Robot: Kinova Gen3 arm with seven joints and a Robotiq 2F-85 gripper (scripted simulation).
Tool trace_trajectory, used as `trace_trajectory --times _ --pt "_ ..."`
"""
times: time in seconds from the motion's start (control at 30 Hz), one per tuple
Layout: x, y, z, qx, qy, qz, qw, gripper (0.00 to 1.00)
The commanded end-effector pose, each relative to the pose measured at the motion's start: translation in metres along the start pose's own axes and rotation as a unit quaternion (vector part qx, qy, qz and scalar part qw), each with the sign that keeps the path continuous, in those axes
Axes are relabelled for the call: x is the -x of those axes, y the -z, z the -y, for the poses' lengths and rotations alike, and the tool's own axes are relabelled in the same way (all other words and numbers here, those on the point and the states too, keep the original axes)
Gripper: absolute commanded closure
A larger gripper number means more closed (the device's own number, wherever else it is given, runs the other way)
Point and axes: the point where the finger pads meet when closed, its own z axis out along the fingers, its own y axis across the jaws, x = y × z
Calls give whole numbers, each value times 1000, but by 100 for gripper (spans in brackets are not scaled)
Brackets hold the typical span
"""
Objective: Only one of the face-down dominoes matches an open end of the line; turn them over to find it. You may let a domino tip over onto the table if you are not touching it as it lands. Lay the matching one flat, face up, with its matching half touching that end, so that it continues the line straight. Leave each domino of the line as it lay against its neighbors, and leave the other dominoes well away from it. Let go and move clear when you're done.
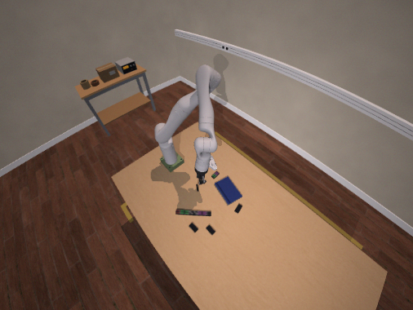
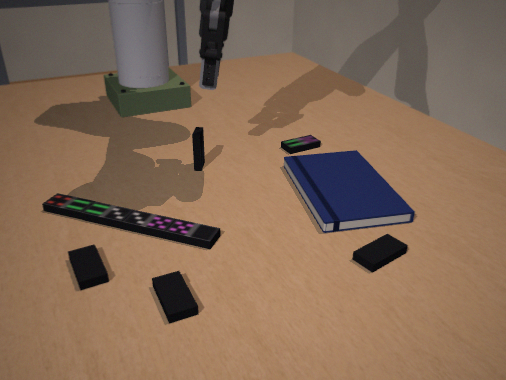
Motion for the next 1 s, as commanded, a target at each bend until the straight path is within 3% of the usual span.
trace_trajectory --times 0.0,0.87,0.97 --pt "0 0 0 0 0 0 1000 51" --pt "0 0 0 0 0 -1 1000 51" --pt "3 -8 0 -2 -11 -21 1000 51"
